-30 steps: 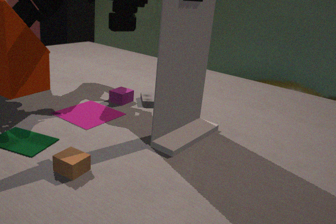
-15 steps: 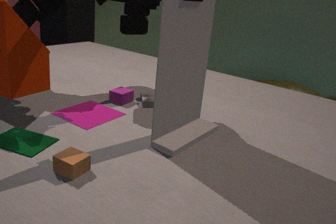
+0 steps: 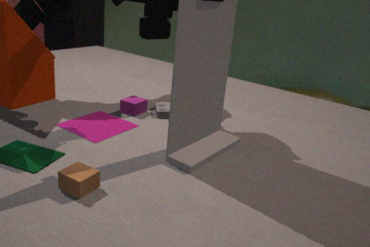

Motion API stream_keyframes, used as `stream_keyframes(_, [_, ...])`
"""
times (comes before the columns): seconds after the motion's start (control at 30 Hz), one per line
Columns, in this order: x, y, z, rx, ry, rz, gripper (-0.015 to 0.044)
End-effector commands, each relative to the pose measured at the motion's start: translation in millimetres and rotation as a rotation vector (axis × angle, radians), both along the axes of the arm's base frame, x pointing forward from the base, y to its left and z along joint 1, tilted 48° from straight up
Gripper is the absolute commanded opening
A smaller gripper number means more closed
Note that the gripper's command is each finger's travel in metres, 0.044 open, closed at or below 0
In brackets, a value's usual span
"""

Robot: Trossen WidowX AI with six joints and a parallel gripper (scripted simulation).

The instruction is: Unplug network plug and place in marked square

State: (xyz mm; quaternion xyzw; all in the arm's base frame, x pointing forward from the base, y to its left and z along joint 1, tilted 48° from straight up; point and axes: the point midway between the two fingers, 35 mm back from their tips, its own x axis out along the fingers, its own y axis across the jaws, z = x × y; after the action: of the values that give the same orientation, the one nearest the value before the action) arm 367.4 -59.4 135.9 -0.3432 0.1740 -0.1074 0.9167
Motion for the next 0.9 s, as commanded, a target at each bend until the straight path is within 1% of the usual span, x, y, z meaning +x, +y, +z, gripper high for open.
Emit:
stream_keyframes(0.0, [6, 0, -2, -0.002, 0.006, 0.005, 0.0156])
stream_keyframes(0.87, [41, -6, -6, -0.002, 0.004, 0.005, 0.0156])
